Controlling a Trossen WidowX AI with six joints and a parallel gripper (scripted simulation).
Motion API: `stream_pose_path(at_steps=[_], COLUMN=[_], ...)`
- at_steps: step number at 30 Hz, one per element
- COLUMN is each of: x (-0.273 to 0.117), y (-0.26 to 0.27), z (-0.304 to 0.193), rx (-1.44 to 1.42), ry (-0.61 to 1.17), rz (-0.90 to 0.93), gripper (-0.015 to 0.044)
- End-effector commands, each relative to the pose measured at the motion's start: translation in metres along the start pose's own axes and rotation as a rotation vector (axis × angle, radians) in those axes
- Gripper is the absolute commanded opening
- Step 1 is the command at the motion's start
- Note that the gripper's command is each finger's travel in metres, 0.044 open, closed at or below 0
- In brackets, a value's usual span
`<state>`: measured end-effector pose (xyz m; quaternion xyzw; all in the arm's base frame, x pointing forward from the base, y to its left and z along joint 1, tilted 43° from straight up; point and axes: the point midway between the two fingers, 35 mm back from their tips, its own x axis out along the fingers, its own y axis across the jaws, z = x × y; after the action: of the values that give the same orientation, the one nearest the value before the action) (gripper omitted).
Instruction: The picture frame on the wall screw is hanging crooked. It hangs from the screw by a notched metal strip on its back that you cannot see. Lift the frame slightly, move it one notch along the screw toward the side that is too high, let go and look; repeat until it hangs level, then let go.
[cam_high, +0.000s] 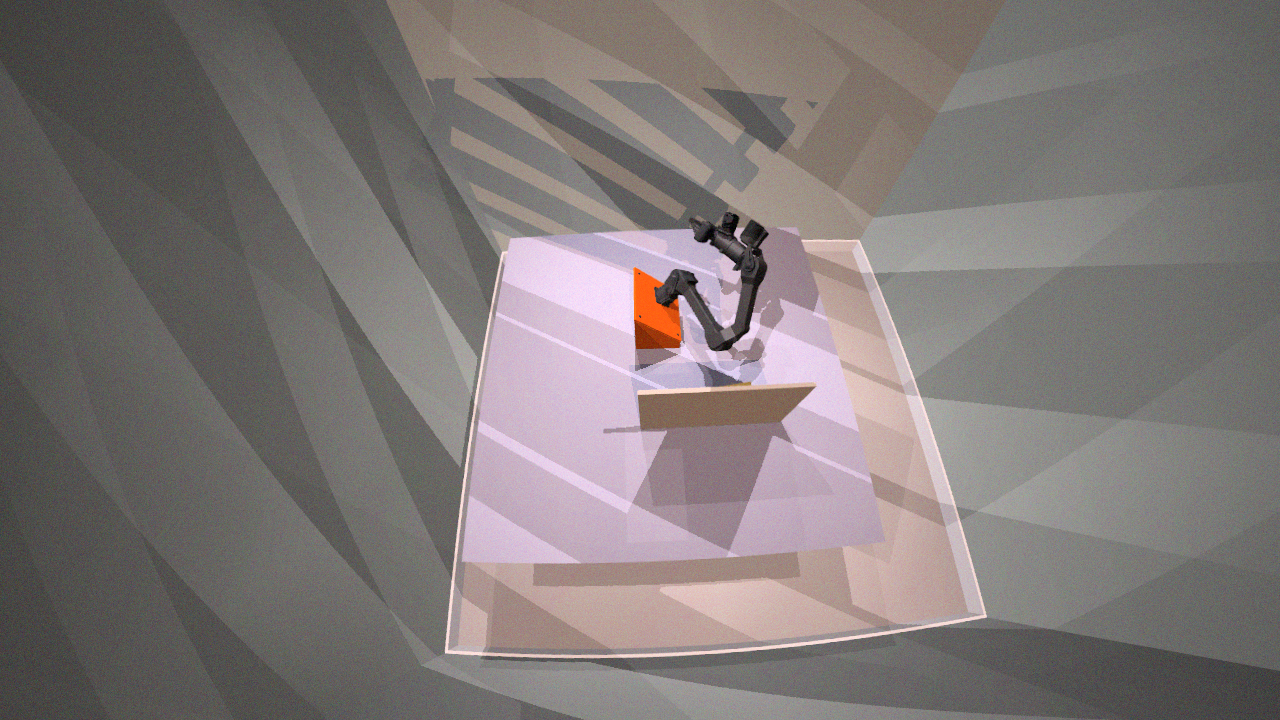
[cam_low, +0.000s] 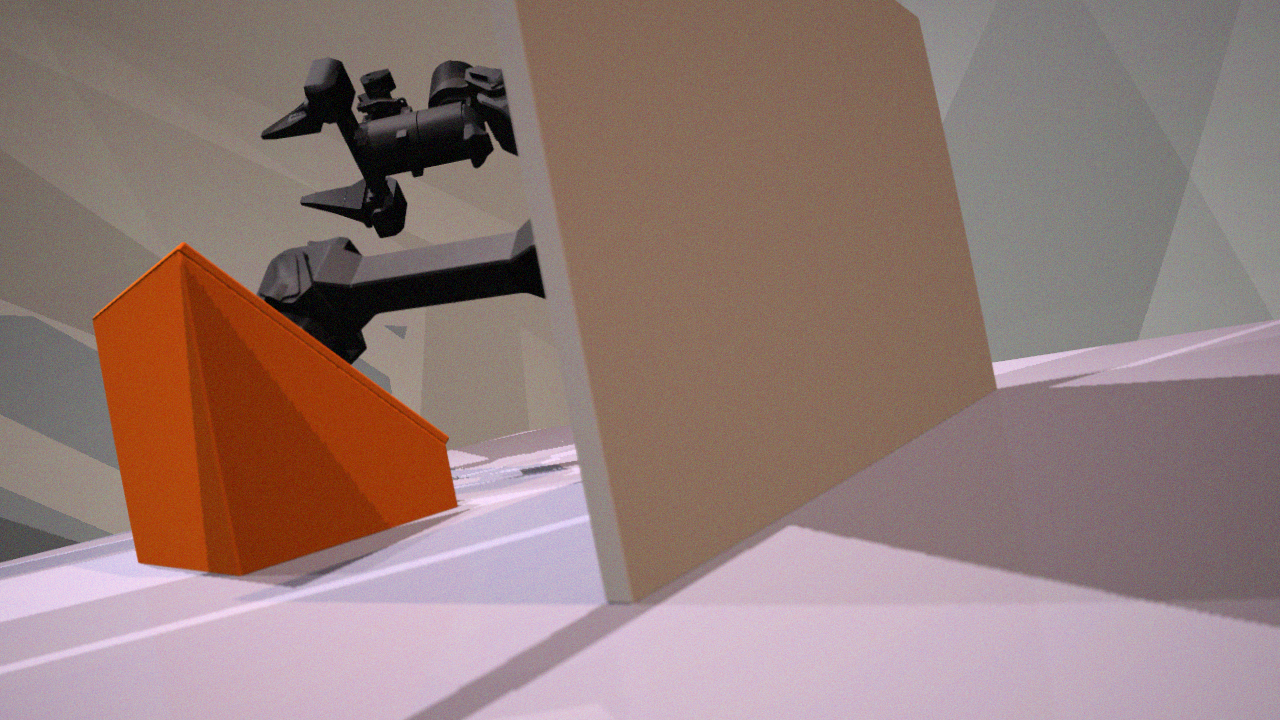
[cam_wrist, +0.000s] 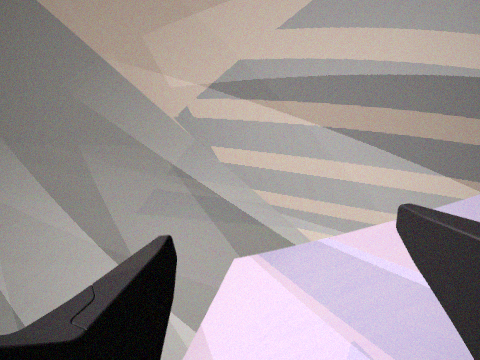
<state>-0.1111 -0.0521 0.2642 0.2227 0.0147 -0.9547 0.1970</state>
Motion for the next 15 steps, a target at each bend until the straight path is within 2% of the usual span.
stream_pose_path(at_steps=[1, 5, 6, 15], x=[0.001, 0.014, 0.017, 0.022], y=[0.001, 0.022, 0.029, 0.103], z=[0.000, 0.004, 0.004, -0.003], rx=[0.004, 0.085, 0.110, 0.360], ry=[0.000, 0.002, 0.007, 0.141], rz=[0.007, 0.158, 0.204, 0.605], gripper=[0.0374, 0.0269, 0.0260, 0.0260])
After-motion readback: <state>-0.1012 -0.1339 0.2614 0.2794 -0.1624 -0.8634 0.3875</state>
